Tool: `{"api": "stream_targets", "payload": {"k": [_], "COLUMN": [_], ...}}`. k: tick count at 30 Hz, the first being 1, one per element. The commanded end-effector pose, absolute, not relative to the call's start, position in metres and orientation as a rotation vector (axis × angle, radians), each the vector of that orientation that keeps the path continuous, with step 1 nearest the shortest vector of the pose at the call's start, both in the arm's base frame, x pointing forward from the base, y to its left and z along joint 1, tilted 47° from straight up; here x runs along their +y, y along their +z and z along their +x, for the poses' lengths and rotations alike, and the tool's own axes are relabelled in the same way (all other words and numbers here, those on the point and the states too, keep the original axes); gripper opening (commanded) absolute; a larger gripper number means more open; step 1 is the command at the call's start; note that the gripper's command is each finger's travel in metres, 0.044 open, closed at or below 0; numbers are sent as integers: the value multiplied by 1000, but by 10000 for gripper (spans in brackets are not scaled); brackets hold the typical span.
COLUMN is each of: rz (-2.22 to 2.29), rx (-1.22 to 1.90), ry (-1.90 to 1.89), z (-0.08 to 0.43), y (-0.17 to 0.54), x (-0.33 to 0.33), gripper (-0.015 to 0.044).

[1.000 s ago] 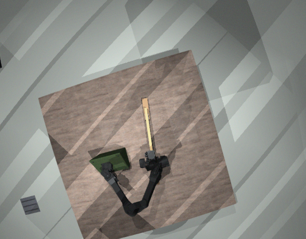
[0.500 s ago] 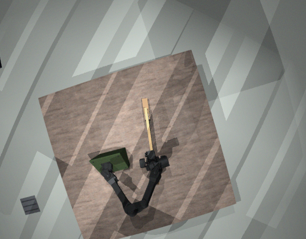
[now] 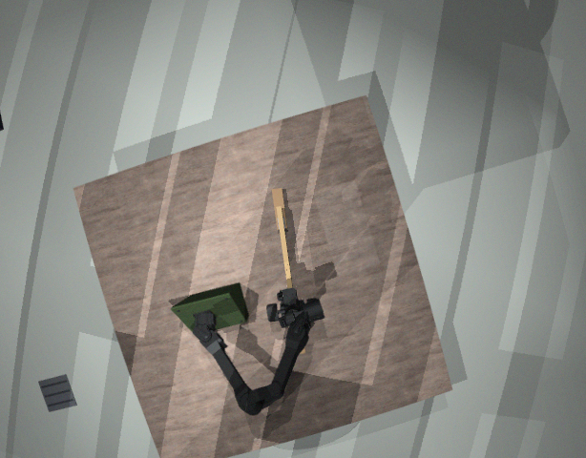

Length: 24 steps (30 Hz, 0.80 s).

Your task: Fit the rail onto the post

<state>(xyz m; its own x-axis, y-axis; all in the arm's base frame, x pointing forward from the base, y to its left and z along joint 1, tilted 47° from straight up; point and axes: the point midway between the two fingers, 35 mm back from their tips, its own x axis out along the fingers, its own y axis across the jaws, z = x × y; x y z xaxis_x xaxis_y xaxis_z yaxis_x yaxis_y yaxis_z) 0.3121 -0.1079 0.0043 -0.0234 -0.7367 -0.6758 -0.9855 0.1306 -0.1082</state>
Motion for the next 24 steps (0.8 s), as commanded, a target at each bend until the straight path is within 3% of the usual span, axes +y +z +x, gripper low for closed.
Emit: {"api": "stream_targets", "payload": {"k": [1, 24], "rz": [-1662, -1662], "rx": [1807, 1807], "ry": [536, 536], "z": [313, 311], "y": [6, 8], "x": [-105, -110], "gripper": [0, 0]}}
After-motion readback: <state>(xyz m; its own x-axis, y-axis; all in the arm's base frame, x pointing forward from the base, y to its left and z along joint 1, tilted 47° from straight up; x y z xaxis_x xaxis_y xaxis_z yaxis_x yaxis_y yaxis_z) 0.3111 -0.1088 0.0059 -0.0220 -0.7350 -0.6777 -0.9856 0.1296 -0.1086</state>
